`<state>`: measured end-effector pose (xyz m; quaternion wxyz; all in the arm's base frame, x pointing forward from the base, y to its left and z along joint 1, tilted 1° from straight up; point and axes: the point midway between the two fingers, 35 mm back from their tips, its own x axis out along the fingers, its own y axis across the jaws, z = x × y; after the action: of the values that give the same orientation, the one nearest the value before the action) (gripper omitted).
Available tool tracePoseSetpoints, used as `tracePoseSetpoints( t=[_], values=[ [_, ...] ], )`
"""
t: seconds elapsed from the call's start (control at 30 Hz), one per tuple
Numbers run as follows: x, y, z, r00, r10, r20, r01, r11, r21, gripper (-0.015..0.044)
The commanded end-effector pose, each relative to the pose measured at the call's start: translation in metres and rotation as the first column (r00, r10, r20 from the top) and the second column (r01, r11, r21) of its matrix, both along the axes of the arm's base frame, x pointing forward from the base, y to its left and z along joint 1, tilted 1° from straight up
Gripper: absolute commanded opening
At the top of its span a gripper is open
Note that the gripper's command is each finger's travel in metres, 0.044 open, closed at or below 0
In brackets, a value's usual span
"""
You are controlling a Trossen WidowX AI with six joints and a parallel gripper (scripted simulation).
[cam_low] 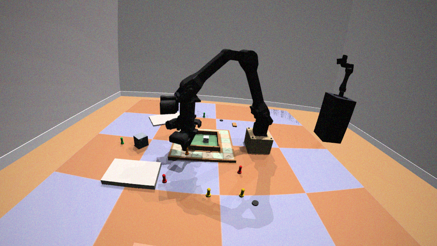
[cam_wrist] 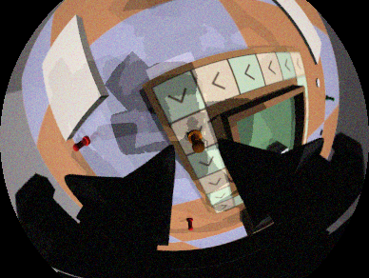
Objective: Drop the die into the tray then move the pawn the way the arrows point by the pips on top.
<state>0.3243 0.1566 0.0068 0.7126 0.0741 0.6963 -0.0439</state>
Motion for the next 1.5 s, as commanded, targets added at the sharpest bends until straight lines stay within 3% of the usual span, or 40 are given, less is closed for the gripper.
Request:
tracePoseSetpoints(
  t=[0.0, 0.33, 0.5, 0.93, 1.47],
  values=[
    [-0.001, -0.001, -0.008, 1.0, -0.003, -0.005, 0.003, 1.0, -0.005, 0.02],
    [-0.001, -0.001, -0.022, 1.0, -0.003, -0.005, 0.003, 1.0, -0.005, 0.02],
    [-0.001, -0.001, -0.022, 1.0, -0.003, -0.005, 0.003, 1.0, -0.005, 0.0069],
    [-0.001, 0.0, -0.02, 1.0, -0.004, -0.004, 0.004, 1.0, -0.005, 0.0],
    [0.003, 0.001, 0.082, 1.0, -0.006, -0.002, 0.006, 1.0, -0.002, 0.0]
  ],
)
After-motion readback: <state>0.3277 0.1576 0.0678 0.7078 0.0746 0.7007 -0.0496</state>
